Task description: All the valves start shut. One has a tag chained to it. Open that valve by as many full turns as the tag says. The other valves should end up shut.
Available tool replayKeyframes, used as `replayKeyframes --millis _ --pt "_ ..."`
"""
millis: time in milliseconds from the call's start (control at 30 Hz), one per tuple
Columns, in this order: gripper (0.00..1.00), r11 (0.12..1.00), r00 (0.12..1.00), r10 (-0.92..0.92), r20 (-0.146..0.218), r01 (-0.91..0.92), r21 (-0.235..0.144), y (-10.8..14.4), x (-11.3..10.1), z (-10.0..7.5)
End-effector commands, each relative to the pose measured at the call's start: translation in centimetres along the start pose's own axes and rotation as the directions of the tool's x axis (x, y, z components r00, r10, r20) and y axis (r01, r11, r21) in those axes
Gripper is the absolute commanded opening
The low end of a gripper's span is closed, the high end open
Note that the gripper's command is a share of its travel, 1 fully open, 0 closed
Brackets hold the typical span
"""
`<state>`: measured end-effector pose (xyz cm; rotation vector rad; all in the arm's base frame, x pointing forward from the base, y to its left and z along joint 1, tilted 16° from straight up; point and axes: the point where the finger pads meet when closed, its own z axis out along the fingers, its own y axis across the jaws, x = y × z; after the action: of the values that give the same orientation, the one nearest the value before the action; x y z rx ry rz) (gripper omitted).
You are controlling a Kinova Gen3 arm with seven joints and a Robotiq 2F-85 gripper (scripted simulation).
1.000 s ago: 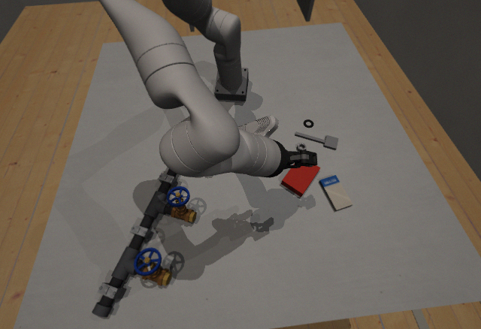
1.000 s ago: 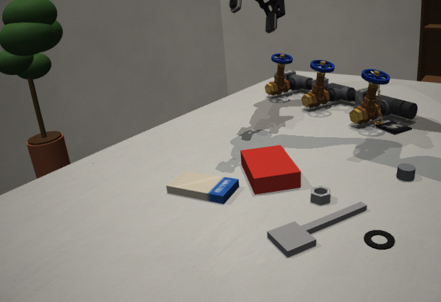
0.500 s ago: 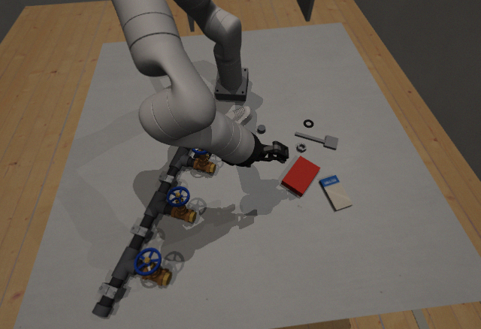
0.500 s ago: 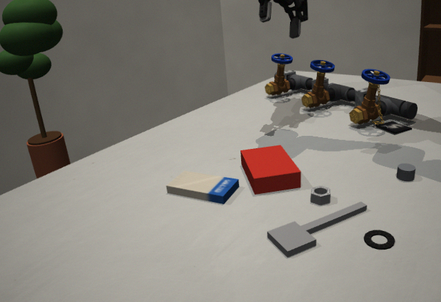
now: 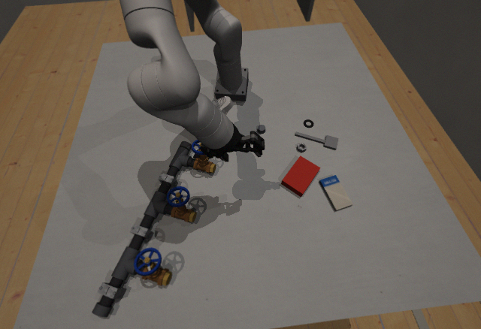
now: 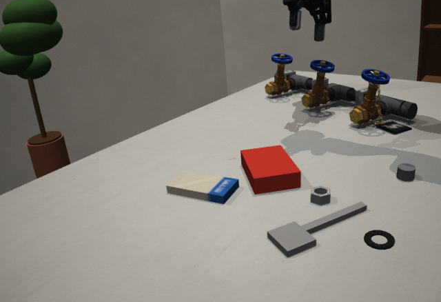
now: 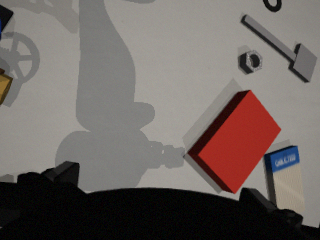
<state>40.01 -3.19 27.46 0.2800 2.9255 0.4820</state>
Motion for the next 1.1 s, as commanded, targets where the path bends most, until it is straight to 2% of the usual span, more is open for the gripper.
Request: replayKeyframes --millis 0,133,200,233,567,700,767,833,1067 --pt "1.00 0.999 0.999 -0.016 0.029 0.015 0.032 -1.8 0.9 -0.1" --pt "1.00 0.998 0.998 -0.030 0.046 0.027 0.065 -3.4 1.8 -0.2" --pt "1.00 0.998 0.998 -0.030 0.046 0.027 0.065 -3.4 1.8 -0.2" --pt "1.00 0.996 0.998 -0.039 0.056 0.034 0.087 -4.4 2.4 -0.2" --pt "1.00 0.984 0.994 -0.074 0.085 0.058 0.169 -8.0 5.0 -0.4" --pt "1.00 0.977 0.992 -0.088 0.092 0.067 0.203 -9.4 6.2 -0.4" --pt "1.00 0.977 0.992 -0.088 0.092 0.067 0.203 -9.4 6.2 -0.4" --pt "1.00 0.969 0.990 -0.100 0.096 0.075 0.234 -10.6 7.3 -0.5" --pt "1.00 0.953 0.987 -0.122 0.100 0.088 0.291 -12.7 9.5 -0.6"
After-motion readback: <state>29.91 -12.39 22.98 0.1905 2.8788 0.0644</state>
